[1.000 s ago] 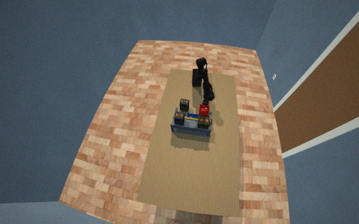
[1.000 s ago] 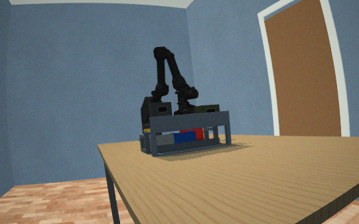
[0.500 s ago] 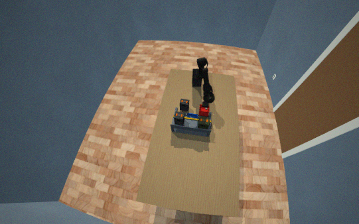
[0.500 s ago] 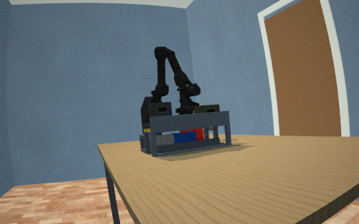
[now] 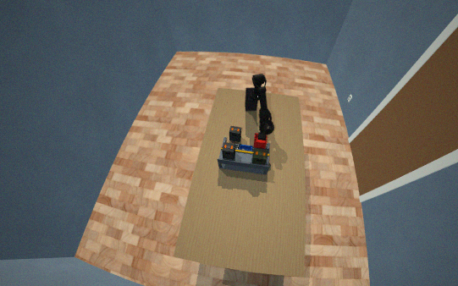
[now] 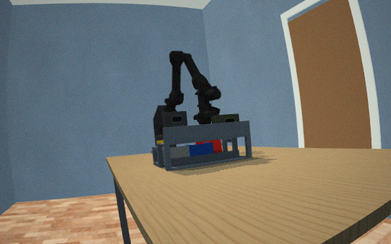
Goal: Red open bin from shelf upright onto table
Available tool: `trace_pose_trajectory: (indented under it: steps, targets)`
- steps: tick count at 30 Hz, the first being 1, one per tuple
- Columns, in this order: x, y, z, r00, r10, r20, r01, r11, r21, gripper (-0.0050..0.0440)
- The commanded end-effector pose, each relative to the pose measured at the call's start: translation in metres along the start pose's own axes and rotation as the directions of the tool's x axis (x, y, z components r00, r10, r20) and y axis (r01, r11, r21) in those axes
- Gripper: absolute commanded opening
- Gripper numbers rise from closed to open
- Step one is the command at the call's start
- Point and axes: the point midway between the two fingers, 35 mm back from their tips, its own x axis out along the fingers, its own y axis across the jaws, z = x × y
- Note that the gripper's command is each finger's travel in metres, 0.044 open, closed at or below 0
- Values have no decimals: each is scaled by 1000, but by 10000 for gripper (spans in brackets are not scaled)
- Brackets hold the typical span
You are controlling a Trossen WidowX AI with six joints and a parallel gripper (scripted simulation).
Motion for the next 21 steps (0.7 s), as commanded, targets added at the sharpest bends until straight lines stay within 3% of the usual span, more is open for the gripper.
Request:
trace_pose_trajectory:
  steps: [1,5,10,21]
  targets:
    - [-3,-5,1,1000,-10,8,10,1000,-3,150]
    - [-3,-5,1,1000,-10,8,10,1000,-3,150]
    - [-25,-56,2,1000,-14,8,14,1000,-4,150]
    - [-25,-56,2,1000,-14,8,14,1000,-4,150]
